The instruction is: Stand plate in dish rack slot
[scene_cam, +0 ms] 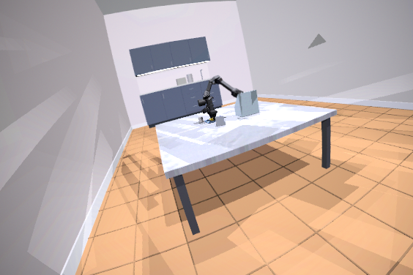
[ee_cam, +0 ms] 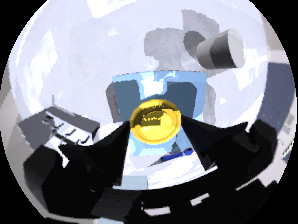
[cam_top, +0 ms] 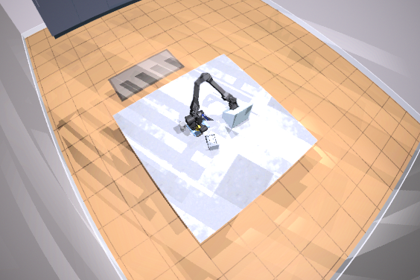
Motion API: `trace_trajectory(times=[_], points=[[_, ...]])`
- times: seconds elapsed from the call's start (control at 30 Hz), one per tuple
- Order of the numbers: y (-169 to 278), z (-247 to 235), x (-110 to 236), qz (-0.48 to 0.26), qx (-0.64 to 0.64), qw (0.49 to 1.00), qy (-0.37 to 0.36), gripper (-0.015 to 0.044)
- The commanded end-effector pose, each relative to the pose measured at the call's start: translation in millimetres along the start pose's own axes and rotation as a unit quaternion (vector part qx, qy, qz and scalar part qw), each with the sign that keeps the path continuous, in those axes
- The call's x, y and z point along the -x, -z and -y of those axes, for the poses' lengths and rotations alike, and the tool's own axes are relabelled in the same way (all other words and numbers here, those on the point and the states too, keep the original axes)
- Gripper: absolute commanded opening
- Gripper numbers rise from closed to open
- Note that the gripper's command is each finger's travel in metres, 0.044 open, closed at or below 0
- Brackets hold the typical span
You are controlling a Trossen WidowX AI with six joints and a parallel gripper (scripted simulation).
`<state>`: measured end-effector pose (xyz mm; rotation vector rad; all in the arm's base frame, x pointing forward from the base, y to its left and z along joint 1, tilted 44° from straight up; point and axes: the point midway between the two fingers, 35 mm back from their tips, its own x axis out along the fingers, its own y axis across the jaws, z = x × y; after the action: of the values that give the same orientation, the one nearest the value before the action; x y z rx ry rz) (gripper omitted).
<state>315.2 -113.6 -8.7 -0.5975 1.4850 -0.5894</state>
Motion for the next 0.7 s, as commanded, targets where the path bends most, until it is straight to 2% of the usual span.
trace_trajectory(times=[0.0,0.17,0.27,0.53,0.57,0.67], points=[[1,0,-1,-0.002,0.004,1.000,0.002,0.0339],[1,0,-1,-0.002,0.004,1.000,0.002,0.0305],[-1,-1,2,-0.001,0.004,1.000,0.002,0.0227],[-11,-5,46,0.000,0.005,1.000,-0.005,0.0017],[-12,-6,51,0.000,0.005,1.000,-0.006,0.0000],[-14,-7,68,0.000,0.005,1.000,-0.007,0.0000]])
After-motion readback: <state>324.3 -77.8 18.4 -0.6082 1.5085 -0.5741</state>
